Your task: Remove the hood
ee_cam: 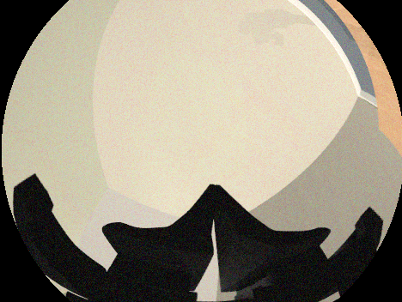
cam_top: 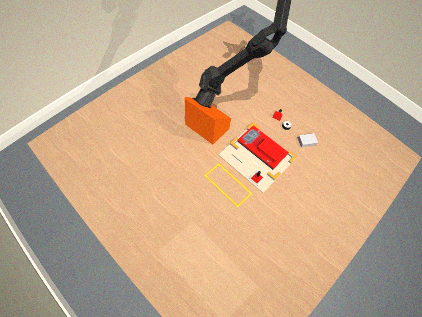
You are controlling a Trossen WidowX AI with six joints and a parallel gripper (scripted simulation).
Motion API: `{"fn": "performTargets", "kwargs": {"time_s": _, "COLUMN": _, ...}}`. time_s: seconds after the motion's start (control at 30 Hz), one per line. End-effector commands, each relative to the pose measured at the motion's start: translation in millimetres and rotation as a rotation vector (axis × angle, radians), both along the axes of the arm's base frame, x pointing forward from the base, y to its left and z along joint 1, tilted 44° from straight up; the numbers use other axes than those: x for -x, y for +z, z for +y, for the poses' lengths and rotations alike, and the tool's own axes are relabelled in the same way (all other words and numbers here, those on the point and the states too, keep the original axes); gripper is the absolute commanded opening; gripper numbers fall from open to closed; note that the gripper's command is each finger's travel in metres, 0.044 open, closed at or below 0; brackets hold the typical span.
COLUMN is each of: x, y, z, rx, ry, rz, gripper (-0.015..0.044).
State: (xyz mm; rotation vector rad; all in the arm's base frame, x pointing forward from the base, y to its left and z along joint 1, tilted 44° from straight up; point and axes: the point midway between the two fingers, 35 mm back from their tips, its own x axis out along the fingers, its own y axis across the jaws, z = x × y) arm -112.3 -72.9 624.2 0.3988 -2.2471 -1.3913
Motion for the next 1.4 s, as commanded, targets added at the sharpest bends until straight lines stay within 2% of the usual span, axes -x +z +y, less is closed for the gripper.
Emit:
{"fn": "performTargets", "kwargs": {"time_s": 0.0, "x": 1.4, "y": -0.5, "z": 0.7, "rx": -0.003, "ry": -0.006, "rz": -0.001, "gripper": 0.0026}}
{"fn": "performTargets", "kwargs": {"time_s": 0.23, "x": 50.7, "y": -20.2, "z": 35.5, "rx": -0.102, "ry": -0.220, "rz": -0.054, "gripper": 0.0210}}
{"fn": "performTargets", "kwargs": {"time_s": 0.53, "x": 98.9, "y": -54.5, "z": 109.3, "rx": -0.229, "ry": -0.499, "rz": -0.163, "gripper": 0.0440}}
{"fn": "performTargets", "kwargs": {"time_s": 0.77, "x": 116.8, "y": -87.7, "z": 180.6, "rx": -0.319, "ry": -0.681, "rz": -0.280, "gripper": 0.0440}}
{"fn": "performTargets", "kwargs": {"time_s": 0.97, "x": 112.4, "y": -119.7, "z": 246.2, "rx": -0.379, "ry": -0.823, "rz": -0.394, "gripper": 0.0440}}
{"fn": "performTargets", "kwargs": {"time_s": 1.17, "x": 88.9, "y": -154.9, "z": 309.7, "rx": -0.419, "ry": -0.951, "rz": -0.521, "gripper": 0.0440}}
{"fn": "performTargets", "kwargs": {"time_s": 1.37, "x": 45.0, "y": -190.0, "z": 362.9, "rx": -0.409, "ry": -1.090, "rz": -0.661, "gripper": 0.0440}}
